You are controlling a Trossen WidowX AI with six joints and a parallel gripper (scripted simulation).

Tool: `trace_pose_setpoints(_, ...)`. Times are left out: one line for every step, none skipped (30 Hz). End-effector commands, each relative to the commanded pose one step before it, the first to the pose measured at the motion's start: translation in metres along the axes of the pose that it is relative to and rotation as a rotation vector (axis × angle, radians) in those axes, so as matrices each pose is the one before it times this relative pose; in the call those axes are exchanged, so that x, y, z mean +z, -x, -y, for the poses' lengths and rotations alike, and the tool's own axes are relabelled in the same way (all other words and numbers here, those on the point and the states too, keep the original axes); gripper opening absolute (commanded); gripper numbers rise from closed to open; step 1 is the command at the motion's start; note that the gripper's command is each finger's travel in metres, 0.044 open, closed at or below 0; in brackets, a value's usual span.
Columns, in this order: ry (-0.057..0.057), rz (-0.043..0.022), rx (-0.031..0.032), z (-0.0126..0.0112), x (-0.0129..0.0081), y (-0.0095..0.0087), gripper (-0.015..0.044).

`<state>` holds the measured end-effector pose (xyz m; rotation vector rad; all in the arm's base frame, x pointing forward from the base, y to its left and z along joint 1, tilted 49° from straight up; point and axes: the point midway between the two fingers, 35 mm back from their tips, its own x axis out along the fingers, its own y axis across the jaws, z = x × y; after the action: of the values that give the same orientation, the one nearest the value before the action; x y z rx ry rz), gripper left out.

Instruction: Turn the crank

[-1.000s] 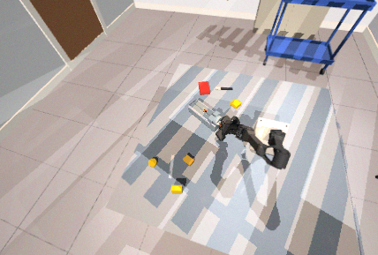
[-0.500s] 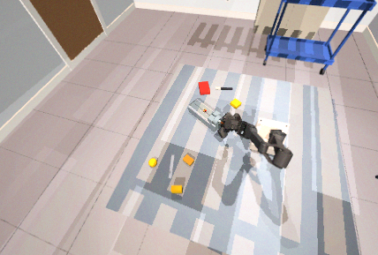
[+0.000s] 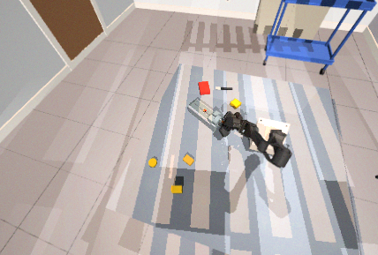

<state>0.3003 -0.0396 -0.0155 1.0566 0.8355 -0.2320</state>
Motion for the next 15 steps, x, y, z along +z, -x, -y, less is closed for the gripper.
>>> trace_pose_setpoints(-0.0114, 0.00859, -0.02029, 0.00929, 0.00057, 0.00115, 0.0000)
trace_pose_setpoints(0.0000, 0.00000, -0.00001, 0.00038, -0.00008, -0.00008, 0.0000)
trace_pose_setpoints(0.0000, 0.00000, -0.00001, 0.00038, -0.00008, -0.00008, 0.0000)
trace_pose_setpoints(0.0000, 0.00000, -0.00001, 0.00037, -0.00007, -0.00007, 0.0000)
trace_pose_setpoints(0.0000, 0.00000, -0.00001, 0.00036, -0.00007, -0.00008, 0.0000)
trace_pose_setpoints(0.0000, 0.00000, -0.00001, 0.00035, -0.00007, -0.00008, 0.0000)
trace_pose_setpoints(0.0000, 0.00000, -0.00001, 0.00035, -0.00007, -0.00008, 0.0000)
trace_pose_setpoints(0.0000, 0.00000, -0.00001, 0.00034, -0.00007, -0.00008, 0.0000)
trace_pose_setpoints(0.0000, 0.00000, -0.00001, 0.00033, -0.00007, -0.00008, 0.0000)
trace_pose_setpoints(0.0000, 0.00000, -0.00001, 0.00032, -0.00007, -0.00008, 0.0000)
trace_pose_setpoints(0.0000, 0.00000, -0.00001, 0.00032, -0.00007, -0.00008, 0.0000)
trace_pose_setpoints(0.0000, 0.00000, -0.00001, 0.00031, -0.00007, -0.00008, 0.0000)
trace_pose_setpoints(0.0000, 0.00000, -0.00001, 0.00031, -0.00007, -0.00008, 0.0000)
trace_pose_setpoints(0.0000, 0.00000, -0.00001, 0.00030, -0.00007, -0.00008, 0.0000)
trace_pose_setpoints(0.0000, 0.00000, -0.00001, 0.00030, -0.00008, -0.00009, 0.0000)
